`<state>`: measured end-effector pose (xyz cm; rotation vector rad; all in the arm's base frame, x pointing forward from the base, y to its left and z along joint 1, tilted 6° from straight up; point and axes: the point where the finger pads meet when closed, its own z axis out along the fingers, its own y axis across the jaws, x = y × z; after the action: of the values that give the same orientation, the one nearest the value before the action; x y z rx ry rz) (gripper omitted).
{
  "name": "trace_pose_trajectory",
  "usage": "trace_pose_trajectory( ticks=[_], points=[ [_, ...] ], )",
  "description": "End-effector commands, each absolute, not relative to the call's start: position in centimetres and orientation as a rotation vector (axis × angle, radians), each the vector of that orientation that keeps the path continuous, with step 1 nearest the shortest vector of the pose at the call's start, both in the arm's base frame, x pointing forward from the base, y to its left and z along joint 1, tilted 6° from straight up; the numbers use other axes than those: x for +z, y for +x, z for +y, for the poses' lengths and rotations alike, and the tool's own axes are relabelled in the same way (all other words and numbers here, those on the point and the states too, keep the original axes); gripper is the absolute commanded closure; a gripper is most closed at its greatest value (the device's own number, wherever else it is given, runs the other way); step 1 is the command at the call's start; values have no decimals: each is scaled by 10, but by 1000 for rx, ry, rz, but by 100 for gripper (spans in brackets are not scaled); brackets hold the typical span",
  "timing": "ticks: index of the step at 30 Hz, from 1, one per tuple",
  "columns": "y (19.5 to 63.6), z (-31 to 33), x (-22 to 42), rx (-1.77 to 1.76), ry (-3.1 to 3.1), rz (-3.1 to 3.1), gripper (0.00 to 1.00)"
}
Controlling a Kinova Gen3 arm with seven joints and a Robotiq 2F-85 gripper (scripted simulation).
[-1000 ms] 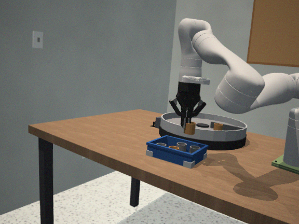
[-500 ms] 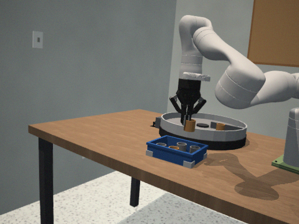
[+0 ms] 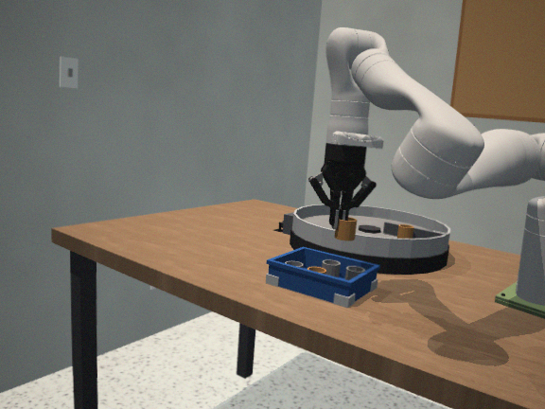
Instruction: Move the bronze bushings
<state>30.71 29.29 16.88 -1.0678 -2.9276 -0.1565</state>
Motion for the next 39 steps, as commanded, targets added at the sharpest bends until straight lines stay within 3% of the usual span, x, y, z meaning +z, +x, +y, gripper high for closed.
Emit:
trace_pose_trajectory(
  ticks=[1, 39],
  points=[
    [306, 293, 171, -153, -1050, -2931, 100],
    [309, 271, 168, -154, -1055, -2927, 100]
  ],
)
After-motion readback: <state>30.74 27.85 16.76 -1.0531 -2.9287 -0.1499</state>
